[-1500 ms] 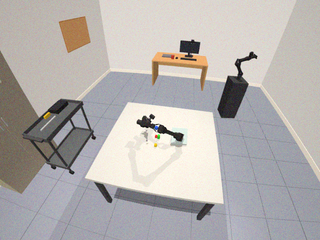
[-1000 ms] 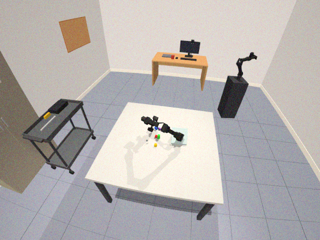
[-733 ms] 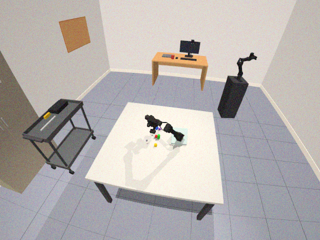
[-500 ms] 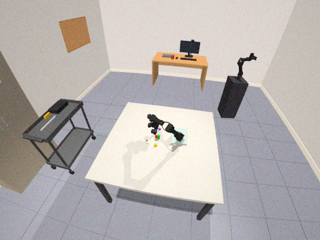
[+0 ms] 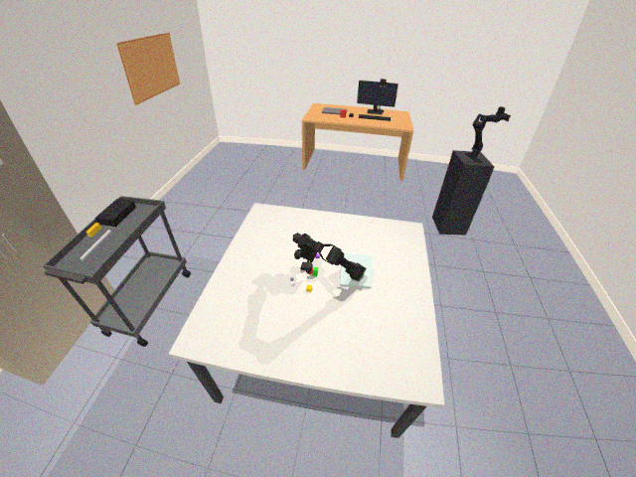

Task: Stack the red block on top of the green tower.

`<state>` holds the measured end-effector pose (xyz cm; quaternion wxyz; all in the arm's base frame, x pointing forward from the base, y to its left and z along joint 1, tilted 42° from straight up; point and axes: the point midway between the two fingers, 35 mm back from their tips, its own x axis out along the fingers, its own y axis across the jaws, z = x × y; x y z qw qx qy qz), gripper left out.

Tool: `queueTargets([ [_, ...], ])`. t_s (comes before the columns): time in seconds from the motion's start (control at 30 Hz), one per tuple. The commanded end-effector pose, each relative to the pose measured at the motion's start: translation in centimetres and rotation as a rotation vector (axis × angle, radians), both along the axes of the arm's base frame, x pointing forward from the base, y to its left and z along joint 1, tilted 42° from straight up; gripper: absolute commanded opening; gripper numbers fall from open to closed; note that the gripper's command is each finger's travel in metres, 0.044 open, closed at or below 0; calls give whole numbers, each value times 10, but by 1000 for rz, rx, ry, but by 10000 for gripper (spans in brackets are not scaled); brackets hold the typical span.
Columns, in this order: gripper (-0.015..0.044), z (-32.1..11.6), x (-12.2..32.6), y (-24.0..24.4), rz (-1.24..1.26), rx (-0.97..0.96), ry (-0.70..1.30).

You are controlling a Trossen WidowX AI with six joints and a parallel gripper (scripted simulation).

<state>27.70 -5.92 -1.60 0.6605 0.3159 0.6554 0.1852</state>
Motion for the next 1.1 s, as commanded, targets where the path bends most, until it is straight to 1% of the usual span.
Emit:
queueTargets([
  [0.0, 440, -2, 1, 1, -11, 0, -3],
  [0.7, 440, -26, 3, 22, -11, 2, -4],
  [1.07, 440, -27, 3, 23, -11, 2, -4],
])
